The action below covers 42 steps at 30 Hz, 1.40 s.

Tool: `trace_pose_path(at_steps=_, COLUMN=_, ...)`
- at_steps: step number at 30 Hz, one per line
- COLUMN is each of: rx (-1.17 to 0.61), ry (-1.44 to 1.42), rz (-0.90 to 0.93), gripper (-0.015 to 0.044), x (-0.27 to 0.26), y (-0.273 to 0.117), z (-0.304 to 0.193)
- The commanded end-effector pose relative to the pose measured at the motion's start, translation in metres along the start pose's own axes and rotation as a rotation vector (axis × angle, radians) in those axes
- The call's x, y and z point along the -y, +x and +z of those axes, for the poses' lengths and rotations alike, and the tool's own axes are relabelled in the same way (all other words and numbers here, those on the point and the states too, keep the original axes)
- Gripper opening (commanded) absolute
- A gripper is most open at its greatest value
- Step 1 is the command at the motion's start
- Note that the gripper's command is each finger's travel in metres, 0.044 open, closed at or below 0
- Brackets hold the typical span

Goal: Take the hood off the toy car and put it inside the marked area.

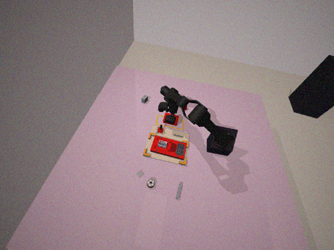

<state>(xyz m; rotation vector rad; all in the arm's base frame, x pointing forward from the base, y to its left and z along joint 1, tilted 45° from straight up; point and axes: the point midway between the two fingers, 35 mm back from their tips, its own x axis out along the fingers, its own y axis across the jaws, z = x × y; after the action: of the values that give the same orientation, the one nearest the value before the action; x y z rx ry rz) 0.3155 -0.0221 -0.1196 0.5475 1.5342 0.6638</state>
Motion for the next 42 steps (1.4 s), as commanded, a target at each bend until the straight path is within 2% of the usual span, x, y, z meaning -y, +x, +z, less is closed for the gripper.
trace_pose_path(at_steps=1, rx=-0.001, ry=0.005, rz=0.005, gripper=0.0, x=-0.001, y=0.003, z=-0.001)
trace_pose_path(at_steps=40, rx=-0.001, ry=0.005, rz=0.006, gripper=0.0, x=-0.001, y=0.021, z=-0.001)
trace_pose_path(at_steps=42, rx=0.0, ry=0.0, rz=0.001, gripper=0.0053, x=0.0, y=0.019, z=0.0)
